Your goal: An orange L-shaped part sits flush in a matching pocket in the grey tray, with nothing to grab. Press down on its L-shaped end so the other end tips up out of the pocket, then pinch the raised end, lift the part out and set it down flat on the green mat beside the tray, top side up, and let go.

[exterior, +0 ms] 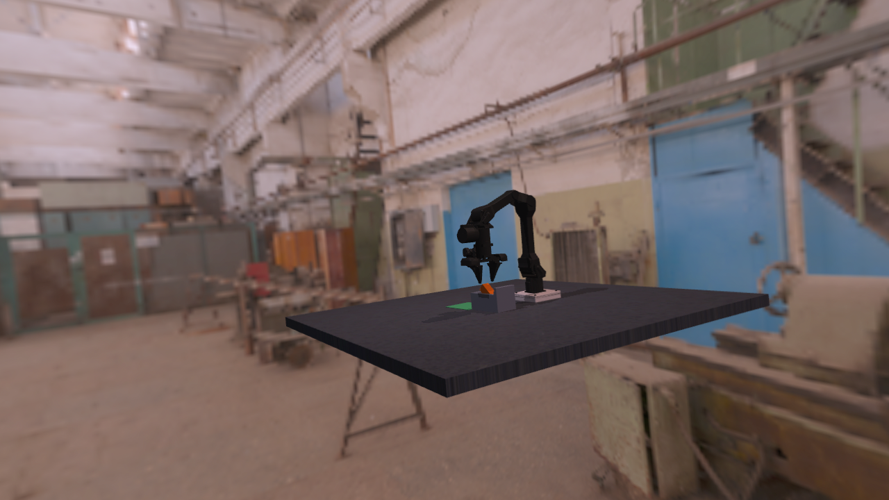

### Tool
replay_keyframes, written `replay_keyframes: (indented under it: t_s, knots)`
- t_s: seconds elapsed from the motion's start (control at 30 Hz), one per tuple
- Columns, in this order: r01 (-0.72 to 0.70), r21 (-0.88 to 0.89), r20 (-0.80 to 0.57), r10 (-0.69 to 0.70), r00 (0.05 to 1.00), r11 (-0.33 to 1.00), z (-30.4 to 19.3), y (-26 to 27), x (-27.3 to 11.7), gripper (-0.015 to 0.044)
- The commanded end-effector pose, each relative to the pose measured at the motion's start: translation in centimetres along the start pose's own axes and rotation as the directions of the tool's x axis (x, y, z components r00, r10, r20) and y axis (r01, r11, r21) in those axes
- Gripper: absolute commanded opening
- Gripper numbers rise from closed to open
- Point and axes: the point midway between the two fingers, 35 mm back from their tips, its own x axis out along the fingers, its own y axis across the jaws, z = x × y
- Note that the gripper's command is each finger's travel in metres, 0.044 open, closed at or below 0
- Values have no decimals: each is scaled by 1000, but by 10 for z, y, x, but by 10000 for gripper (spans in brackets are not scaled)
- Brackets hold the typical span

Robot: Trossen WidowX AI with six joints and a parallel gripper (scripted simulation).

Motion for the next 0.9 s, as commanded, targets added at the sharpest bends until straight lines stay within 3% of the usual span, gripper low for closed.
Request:
replay_keyframes:
  t_s: [0.0,0.67,0.87]
  knots:
    - [2,5,-3,-2,1000,1000,-1,0,7,280]
    - [3,5,-3,-3,1000,1000,-1,-1,37,280]
    - [1,0,0,-1,1000,1000,0,-1,33,142]
